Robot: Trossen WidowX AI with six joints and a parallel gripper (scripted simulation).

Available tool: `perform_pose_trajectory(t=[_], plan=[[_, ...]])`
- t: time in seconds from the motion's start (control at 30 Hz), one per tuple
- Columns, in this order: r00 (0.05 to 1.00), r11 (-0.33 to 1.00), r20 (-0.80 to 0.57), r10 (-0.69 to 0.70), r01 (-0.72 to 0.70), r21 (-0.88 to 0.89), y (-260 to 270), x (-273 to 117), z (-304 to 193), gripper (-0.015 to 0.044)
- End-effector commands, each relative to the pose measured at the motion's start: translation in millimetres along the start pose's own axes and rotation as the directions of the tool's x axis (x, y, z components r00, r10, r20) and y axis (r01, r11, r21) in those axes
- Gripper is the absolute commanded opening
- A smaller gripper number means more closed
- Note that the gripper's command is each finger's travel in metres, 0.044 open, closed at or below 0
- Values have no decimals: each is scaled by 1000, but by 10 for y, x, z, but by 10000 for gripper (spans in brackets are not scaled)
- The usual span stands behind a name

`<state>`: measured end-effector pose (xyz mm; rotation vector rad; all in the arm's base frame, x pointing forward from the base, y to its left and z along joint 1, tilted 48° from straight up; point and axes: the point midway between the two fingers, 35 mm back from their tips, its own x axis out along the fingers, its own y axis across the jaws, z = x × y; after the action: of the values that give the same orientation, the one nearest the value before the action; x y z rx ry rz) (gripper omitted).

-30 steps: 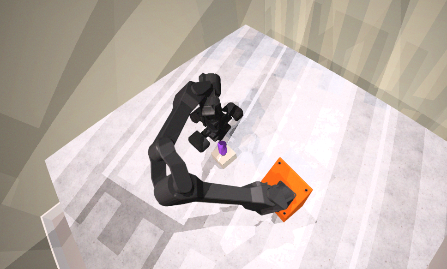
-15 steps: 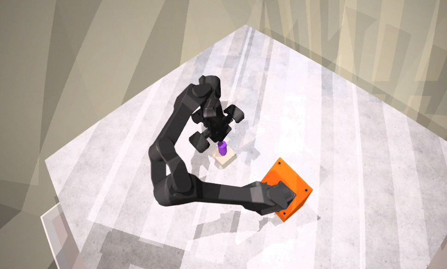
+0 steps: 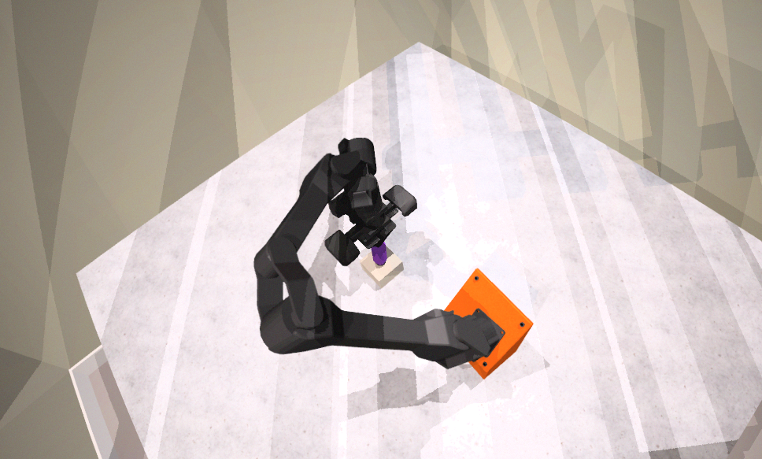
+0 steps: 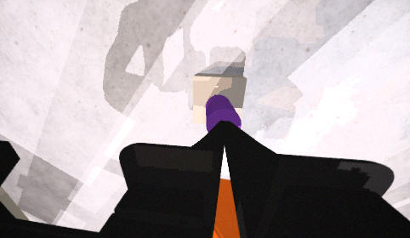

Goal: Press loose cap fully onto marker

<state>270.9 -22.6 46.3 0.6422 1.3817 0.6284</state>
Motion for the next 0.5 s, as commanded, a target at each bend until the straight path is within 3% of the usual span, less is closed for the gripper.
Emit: perform_pose_trajectory(t=[0.0,0.37,0.47], plan=[[1000,1000,0,8,-8,6,3,72,-6,0],[1000,1000,7,-2,2,2,-12,26,14,0],[1000,1000,7,-8,8,4,-35,-316,44,0]])
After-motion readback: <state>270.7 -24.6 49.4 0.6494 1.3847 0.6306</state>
